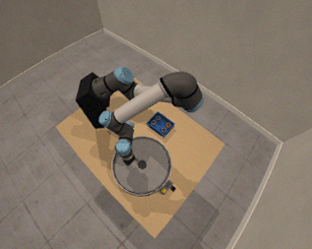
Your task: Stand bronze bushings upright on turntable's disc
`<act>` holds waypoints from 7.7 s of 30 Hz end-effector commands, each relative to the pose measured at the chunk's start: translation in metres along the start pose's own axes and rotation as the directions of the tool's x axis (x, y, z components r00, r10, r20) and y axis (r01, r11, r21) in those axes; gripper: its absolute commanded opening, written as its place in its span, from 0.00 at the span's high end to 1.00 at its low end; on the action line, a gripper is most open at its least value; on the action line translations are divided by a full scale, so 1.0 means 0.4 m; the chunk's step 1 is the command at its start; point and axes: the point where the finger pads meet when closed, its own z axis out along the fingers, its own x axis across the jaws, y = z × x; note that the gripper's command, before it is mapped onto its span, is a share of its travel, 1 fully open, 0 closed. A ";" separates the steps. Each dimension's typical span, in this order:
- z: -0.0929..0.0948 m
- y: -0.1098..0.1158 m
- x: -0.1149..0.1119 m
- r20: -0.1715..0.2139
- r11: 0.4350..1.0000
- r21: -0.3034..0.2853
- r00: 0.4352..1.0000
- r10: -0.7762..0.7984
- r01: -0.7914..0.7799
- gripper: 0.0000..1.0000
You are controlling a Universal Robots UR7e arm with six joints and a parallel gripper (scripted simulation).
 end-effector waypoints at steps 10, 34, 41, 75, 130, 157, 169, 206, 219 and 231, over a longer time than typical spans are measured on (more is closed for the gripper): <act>0.000 0.001 -0.001 0.001 1.000 -0.001 1.000 0.000 0.000 1.00; 0.000 0.001 -0.001 0.001 1.000 -0.001 1.000 0.000 0.000 0.62; 0.000 0.001 -0.001 0.001 1.000 -0.001 1.000 0.000 0.000 0.62; -0.025 0.001 -0.001 0.001 1.000 -0.001 1.000 0.000 0.000 0.62; -0.126 0.003 -0.002 0.001 1.000 -0.001 1.000 0.000 0.000 0.62; -0.127 0.014 0.250 0.001 1.000 -0.001 1.000 0.000 0.000 0.64; -0.129 0.025 0.493 0.001 1.000 0.000 1.000 0.000 0.000 0.64; -0.135 0.048 1.044 0.001 1.000 -0.001 1.000 0.000 0.000 0.64; -0.136 0.048 1.045 0.001 1.000 -0.001 1.000 0.000 0.000 0.64; -0.136 0.048 1.045 0.001 1.000 -0.001 1.000 0.000 0.000 0.64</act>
